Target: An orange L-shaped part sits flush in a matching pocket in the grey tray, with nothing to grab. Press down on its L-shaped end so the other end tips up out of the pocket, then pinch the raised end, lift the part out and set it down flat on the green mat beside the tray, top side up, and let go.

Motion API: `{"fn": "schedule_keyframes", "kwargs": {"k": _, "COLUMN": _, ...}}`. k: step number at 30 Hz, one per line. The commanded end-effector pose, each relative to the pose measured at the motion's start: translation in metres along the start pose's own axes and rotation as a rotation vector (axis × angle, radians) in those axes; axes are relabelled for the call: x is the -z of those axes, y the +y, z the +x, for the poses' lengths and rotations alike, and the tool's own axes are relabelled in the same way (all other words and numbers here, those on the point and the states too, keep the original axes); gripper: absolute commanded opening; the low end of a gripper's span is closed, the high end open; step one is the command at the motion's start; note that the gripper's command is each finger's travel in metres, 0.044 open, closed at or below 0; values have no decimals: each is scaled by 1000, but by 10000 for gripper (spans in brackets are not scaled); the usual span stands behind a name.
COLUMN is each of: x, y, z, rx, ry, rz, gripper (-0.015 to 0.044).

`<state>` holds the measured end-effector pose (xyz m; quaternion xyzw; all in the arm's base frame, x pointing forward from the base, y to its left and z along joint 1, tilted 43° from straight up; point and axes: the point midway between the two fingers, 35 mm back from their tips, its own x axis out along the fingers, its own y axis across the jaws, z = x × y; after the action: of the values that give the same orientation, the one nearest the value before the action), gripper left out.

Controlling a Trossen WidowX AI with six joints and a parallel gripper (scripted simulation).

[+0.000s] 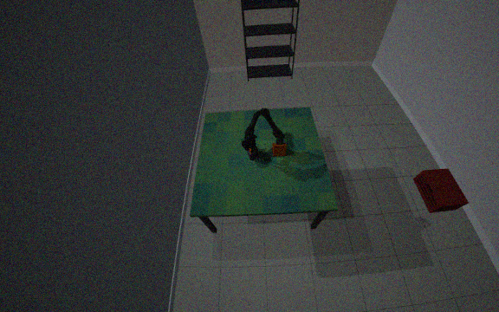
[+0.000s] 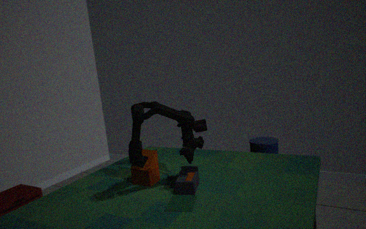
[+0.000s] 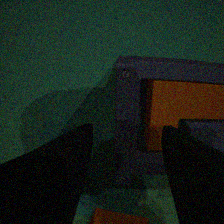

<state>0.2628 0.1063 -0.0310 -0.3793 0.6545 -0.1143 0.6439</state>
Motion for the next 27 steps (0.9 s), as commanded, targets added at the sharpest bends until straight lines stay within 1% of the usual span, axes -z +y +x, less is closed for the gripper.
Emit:
{"fn": "schedule_keyframes", "kwargs": {"k": 1, "x": 8, "y": -3, "z": 39, "rx": 15, "ry": 25, "rz": -7, "gripper": 180}}
{"fn": "schedule_keyframes", "kwargs": {"k": 10, "x": 8, "y": -3, "z": 42, "rx": 15, "ry": 24, "rz": -7, "gripper": 180}}
{"fn": "schedule_keyframes", "kwargs": {"k": 27, "x": 8, "y": -4, "z": 69, "rx": 17, "ry": 25, "rz": -7, "gripper": 180}}
